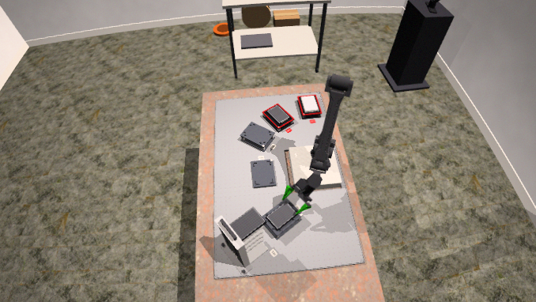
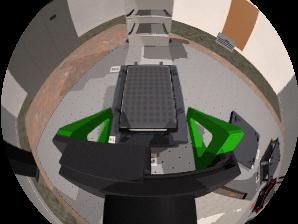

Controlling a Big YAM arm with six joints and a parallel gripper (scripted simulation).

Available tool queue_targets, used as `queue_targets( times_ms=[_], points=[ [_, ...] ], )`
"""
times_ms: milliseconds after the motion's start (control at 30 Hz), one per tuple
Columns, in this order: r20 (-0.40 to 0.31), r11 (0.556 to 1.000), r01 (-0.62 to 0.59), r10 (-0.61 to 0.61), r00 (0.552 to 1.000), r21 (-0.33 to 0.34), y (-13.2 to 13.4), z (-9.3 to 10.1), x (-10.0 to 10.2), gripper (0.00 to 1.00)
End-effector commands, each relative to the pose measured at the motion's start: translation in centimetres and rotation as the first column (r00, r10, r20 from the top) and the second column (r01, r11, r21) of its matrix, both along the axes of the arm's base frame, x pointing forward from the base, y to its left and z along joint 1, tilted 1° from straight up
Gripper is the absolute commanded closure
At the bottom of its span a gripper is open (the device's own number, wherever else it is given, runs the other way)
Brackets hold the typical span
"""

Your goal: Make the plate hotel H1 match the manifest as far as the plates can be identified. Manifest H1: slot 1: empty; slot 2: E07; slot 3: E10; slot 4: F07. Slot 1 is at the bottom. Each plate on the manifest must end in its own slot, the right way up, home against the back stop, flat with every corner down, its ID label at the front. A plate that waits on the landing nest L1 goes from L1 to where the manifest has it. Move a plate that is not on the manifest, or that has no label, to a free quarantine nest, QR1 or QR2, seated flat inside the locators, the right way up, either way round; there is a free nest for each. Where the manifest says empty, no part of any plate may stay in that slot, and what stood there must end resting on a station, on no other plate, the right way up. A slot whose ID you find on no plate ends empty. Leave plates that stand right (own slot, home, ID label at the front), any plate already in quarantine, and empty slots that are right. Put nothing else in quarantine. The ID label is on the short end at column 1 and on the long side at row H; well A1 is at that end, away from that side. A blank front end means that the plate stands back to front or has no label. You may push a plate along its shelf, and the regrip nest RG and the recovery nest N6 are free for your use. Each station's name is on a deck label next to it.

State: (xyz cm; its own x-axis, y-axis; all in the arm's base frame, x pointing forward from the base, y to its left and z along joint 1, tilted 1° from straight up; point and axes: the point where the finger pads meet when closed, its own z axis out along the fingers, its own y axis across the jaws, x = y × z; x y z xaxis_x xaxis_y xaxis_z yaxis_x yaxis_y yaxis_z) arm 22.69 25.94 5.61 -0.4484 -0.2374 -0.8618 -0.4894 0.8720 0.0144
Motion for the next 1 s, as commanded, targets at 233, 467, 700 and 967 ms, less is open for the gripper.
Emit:
queue_targets(
  times_ms=[233, 467, 700, 967],
  points=[
    [0.008, 0.999, -0.003, 0.003, 1.0, 0.038, 0.7, -0.3, -0.3, 0.0],
    [0.009, 0.999, -0.003, 0.003, 1.0, 0.039, 0.7, -0.9, -0.3, 0.0],
    [0.008, 0.999, -0.003, 0.003, 1.0, 0.037, 0.6, -1.5, -0.4, 0.0],
    [0.007, 0.999, -0.003, 0.003, 1.0, 0.036, 0.6, -2.3, -0.5, 0.0]
  ],
)
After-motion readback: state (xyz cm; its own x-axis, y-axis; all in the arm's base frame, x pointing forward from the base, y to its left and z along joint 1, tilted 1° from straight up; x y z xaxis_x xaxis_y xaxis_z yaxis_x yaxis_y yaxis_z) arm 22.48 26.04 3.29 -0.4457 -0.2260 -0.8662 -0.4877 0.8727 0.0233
